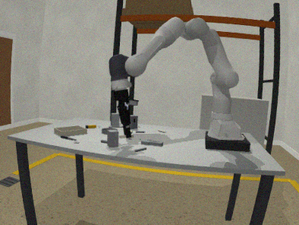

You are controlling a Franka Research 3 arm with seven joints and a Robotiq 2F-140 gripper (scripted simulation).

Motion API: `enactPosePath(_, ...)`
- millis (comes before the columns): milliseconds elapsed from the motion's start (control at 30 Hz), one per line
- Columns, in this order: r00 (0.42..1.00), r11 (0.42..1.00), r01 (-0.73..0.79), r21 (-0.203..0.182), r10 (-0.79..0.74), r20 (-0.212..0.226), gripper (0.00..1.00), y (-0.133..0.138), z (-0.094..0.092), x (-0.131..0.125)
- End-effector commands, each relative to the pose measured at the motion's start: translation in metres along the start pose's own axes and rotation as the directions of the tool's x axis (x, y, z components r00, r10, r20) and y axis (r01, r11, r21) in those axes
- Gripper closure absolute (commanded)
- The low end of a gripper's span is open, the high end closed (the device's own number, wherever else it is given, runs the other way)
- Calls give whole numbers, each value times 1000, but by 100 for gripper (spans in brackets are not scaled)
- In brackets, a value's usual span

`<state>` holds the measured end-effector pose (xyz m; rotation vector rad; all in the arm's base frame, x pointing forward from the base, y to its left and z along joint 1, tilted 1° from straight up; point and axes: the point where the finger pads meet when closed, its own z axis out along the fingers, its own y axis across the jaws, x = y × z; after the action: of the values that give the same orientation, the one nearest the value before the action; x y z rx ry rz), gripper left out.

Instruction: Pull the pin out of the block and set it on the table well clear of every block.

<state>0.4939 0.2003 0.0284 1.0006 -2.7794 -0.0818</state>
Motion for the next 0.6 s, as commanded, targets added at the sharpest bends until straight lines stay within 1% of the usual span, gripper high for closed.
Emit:
enactPosePath(0, 1000, 1000, 3, -2, -3, 2, 90, 1, -1, 0)
enactPosePath(567, 1000, 1000, 3, 0, -3, 5, 90, 0, -2, 1)
